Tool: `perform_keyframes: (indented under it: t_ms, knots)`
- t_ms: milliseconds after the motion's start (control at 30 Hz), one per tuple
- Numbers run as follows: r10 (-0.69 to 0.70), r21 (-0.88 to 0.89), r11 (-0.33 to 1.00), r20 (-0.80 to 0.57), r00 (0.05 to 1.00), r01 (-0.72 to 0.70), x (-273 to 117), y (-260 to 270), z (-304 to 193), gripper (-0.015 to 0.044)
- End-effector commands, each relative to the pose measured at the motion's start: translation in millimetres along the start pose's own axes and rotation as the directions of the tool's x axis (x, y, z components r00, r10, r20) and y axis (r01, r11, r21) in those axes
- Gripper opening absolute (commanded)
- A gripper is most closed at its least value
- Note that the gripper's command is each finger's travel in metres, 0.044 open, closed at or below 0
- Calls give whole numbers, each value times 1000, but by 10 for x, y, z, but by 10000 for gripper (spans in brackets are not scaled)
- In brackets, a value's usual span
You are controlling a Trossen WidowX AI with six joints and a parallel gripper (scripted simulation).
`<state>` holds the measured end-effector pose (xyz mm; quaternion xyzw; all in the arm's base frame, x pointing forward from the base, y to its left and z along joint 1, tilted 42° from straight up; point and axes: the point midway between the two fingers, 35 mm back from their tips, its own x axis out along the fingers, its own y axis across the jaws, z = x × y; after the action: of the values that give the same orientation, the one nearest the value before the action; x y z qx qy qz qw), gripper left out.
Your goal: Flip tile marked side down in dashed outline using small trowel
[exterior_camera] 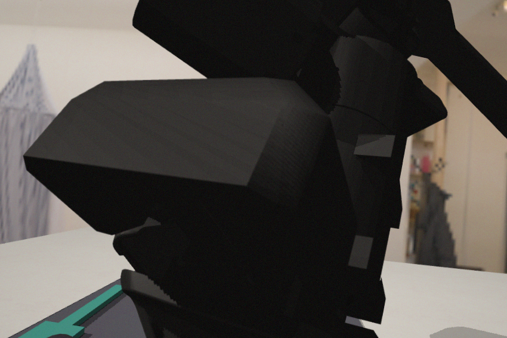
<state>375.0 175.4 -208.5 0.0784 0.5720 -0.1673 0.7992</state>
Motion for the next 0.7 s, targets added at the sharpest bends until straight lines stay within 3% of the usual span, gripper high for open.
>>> perform_keyframes:
  t_ms: [0, 533, 667]
  knots:
    - [43, -90, 995, -81, 996, -50, -117, 12, 45, 0]
    - [171, -322, 895, -395, 903, -310, -474, -228, 80, 0]
    - [187, -333, 879, -420, 888, -342, -518, -249, 86, 0]
